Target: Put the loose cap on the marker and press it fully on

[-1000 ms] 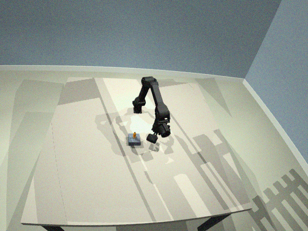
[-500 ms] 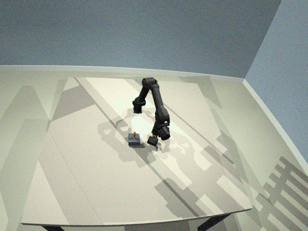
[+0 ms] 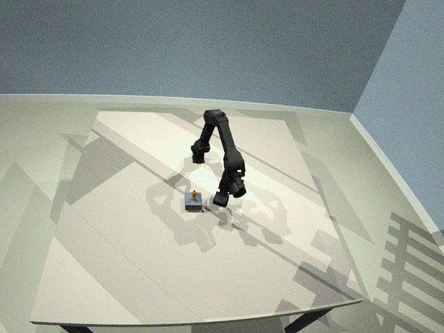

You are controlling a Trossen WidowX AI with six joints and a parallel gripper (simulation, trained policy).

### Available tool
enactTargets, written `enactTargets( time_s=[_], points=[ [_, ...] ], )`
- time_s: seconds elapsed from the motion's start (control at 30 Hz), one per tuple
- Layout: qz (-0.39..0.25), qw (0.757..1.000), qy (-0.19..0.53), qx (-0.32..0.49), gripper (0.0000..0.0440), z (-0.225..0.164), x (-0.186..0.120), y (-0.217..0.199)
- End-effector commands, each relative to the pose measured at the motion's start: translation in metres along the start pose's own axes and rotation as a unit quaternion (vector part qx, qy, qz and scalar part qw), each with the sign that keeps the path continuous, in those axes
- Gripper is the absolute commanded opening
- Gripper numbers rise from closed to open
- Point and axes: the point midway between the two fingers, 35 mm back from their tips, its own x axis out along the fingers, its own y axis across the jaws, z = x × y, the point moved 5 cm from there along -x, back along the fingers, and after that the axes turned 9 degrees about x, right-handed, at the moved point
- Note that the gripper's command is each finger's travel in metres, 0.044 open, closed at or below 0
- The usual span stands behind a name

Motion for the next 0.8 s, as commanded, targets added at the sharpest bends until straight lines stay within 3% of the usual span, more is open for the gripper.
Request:
enactTargets(
  time_s=[0.0, 0.77],
  points=[
    [-0.018, 1.0, -0.013, -0.001, 0.0059, -0.002, -0.018, -0.005],
    [-0.032, 0.998, -0.037, 0.038, 0.0042, -0.053, -0.076, -0.035]
  ],
)
